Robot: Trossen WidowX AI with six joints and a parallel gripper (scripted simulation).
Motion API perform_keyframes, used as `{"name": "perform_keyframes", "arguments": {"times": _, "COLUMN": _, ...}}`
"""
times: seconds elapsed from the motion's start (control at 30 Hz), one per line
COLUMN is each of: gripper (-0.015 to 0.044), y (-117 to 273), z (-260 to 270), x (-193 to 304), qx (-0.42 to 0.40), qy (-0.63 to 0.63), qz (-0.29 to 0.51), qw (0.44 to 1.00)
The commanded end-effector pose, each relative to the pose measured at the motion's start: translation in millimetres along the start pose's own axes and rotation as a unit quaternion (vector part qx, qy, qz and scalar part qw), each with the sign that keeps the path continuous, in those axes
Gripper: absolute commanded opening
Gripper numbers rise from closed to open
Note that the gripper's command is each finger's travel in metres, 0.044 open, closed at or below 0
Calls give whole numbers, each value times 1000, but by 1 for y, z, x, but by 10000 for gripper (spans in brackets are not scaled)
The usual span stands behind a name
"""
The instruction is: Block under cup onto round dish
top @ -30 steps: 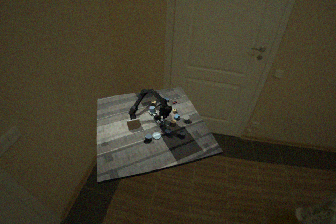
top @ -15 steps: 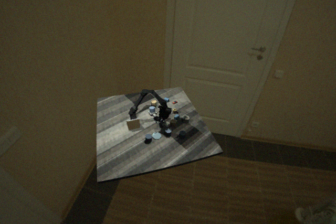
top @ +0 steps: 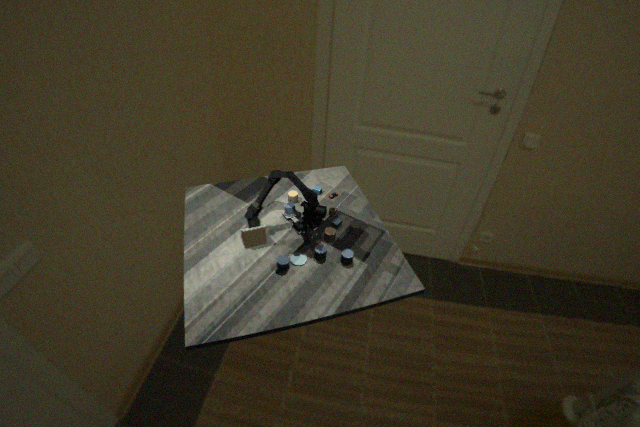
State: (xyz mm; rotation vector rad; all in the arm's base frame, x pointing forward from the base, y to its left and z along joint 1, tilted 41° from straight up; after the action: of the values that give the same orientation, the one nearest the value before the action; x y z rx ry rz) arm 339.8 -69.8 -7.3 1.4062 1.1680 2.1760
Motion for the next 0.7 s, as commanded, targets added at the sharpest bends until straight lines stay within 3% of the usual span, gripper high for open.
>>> {"name": "perform_keyframes", "arguments": {"times": 0.0, "gripper": 0, "y": 11, "z": 1, "x": -2, "qx": -1, "qy": 0, "qz": -2, "qw": 1000}}
{"name": "perform_keyframes", "arguments": {"times": 0.5, "gripper": 0, "y": 90, "z": 0, "x": -1, "qx": 0, "qy": -1, "qz": -2, "qw": 1000}}
{"name": "perform_keyframes", "arguments": {"times": 0.67, "gripper": 0, "y": 91, "z": -3, "x": -3, "qx": -1, "qy": 1, "qz": -1, "qw": 1000}}
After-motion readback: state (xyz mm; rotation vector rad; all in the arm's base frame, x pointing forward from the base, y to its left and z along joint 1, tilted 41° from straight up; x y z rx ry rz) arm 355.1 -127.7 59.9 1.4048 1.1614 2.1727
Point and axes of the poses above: the point midway between the two fingers, 35 mm back from their tips, its own y axis back along the fingers, its own z axis across the jaws, x = y × z, the point moved 7 cm from there along y, back along the fingers, and after that the axes turned 4 degrees about -y, right-handed, at the moved point
